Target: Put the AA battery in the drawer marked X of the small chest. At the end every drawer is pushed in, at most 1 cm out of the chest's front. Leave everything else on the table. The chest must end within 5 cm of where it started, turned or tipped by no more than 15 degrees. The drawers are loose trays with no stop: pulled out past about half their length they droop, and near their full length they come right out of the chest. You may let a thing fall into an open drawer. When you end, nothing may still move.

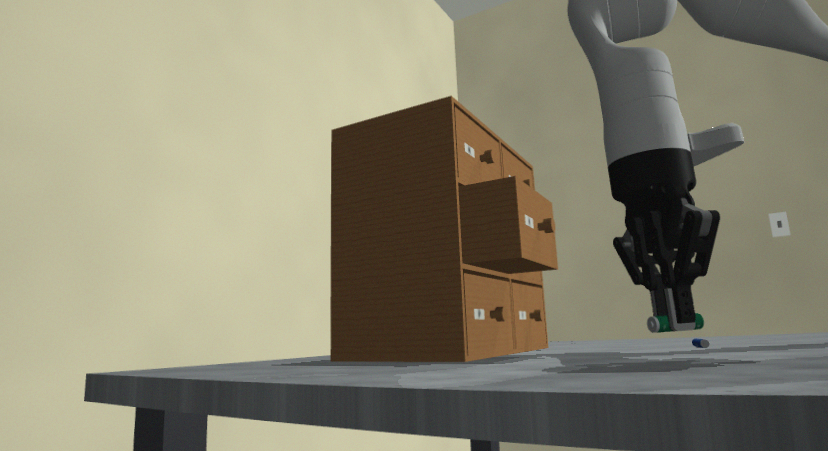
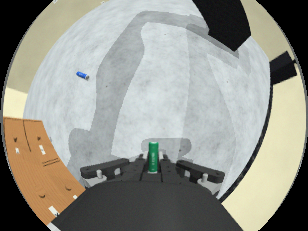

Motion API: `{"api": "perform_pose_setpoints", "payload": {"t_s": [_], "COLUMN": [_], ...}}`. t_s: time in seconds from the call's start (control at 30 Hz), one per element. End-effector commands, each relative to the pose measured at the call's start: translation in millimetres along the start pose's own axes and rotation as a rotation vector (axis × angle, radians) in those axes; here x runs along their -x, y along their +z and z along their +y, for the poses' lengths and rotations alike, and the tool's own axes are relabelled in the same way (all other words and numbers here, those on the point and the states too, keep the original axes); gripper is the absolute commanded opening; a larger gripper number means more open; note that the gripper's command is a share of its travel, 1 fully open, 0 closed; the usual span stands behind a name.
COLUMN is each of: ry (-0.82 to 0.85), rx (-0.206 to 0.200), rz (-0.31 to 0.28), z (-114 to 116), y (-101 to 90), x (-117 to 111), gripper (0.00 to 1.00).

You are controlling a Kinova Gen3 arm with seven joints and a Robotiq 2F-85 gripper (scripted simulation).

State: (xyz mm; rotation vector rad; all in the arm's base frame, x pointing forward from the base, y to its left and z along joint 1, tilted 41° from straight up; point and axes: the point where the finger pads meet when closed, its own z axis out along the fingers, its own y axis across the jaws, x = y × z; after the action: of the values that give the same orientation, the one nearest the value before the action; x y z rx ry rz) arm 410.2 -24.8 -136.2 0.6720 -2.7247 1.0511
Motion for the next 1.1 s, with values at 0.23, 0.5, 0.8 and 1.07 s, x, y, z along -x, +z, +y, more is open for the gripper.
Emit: {"api": "perform_pose_setpoints", "payload": {"t_s": [0.23, 0.5, 0.8, 1.07], "ry": [0.004, 0.004, 0.029, 0.09], "rx": [-0.001, -0.001, 0.0, 0.0], "rz": [-0.028, -0.028, -0.028, -0.028], "z": [-3, -3, -7, -16], "y": [-75.2, -75.4, -75.3, -75.2], "x": [8, 8, 6, 0], "gripper": [0.09, 0.09, 0.09, 0.09]}}
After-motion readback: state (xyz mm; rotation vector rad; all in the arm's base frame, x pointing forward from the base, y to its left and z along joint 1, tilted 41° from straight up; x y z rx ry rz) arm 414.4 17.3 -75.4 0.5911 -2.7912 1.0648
